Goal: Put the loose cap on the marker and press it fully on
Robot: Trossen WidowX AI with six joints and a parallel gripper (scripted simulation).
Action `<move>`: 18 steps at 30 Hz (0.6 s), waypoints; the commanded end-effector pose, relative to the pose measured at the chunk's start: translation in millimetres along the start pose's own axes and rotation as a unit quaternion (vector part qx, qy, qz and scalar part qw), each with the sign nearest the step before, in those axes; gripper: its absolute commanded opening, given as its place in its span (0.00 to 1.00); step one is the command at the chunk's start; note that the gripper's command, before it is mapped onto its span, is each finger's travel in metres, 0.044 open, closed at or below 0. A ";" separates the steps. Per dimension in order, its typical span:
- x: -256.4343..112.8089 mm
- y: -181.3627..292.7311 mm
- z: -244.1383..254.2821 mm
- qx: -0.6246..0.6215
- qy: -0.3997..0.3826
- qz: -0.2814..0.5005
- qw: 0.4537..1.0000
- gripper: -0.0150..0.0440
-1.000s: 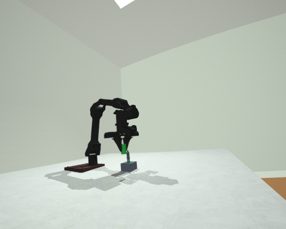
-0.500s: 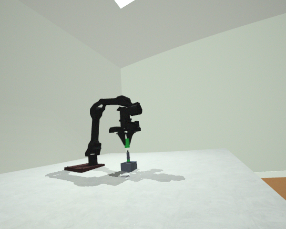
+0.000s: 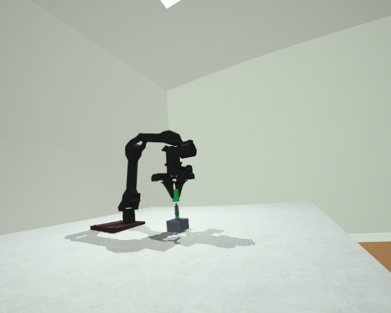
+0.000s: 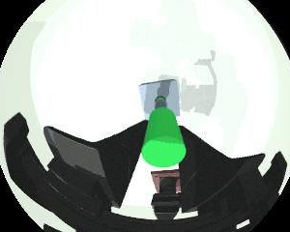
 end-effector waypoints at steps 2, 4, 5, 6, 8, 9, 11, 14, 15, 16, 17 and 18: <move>8.9 -0.4 0.5 0.002 -0.002 0.001 1.000 0.25; 12.2 -0.5 0.6 0.002 -0.002 0.001 1.000 0.25; 13.8 -0.5 0.6 0.002 -0.002 0.001 1.000 0.25; 15.4 -0.6 0.6 0.002 -0.002 0.001 1.000 0.25; 18.7 -0.7 0.6 0.002 -0.002 0.001 1.000 0.25; 20.3 -0.7 0.6 0.002 -0.002 0.001 1.000 0.25; 23.6 -0.7 0.6 0.002 -0.002 0.001 1.000 0.25; 28.4 -0.6 0.6 0.002 -0.002 0.001 1.000 0.25; 30.1 -0.6 0.6 0.002 -0.002 0.001 1.000 0.25; 31.7 -0.5 0.6 0.002 -0.002 0.001 1.000 0.25; 33.3 -0.4 0.6 0.002 -0.002 0.001 1.000 0.25; 34.9 -0.4 0.6 0.002 -0.002 0.001 1.000 0.25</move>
Point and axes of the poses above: the point midway between the two fingers, 35 mm back from their tips, its own x axis out along the fingers, its own z axis across the jaws, y = z × x, the point moved 8 cm from there along -x, back along the fingers, and after that the axes turned 6 degrees about x, right-handed, at the moved point
